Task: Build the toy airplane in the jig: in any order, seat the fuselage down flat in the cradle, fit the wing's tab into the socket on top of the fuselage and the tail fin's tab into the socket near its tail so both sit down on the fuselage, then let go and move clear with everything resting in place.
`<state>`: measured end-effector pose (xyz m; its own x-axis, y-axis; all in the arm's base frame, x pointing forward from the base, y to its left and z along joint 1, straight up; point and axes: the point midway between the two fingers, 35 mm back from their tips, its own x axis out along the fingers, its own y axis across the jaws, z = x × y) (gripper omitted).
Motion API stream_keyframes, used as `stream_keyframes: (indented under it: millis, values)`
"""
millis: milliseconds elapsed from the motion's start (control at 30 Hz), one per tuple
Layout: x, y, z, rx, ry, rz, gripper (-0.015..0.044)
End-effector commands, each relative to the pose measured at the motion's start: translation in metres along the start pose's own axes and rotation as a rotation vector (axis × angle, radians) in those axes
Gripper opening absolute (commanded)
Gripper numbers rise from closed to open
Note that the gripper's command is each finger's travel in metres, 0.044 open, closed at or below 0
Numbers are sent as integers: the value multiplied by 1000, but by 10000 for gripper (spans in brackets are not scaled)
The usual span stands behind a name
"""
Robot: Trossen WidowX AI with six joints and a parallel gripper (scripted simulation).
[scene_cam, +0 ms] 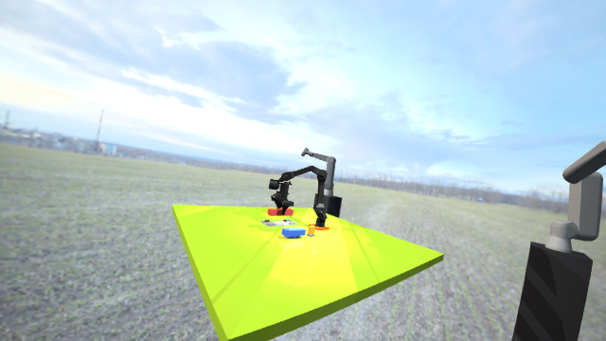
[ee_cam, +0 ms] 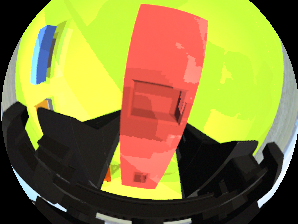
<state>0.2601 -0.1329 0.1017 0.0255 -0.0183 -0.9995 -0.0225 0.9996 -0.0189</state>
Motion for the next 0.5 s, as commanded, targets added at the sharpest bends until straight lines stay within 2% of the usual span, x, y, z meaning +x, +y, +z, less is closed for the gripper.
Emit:
stream_keyframes:
  millis: [0,467]
  values:
    - [1,0,0,-6,0,1,197]
    - [3,0,0,-6,0,1,197]
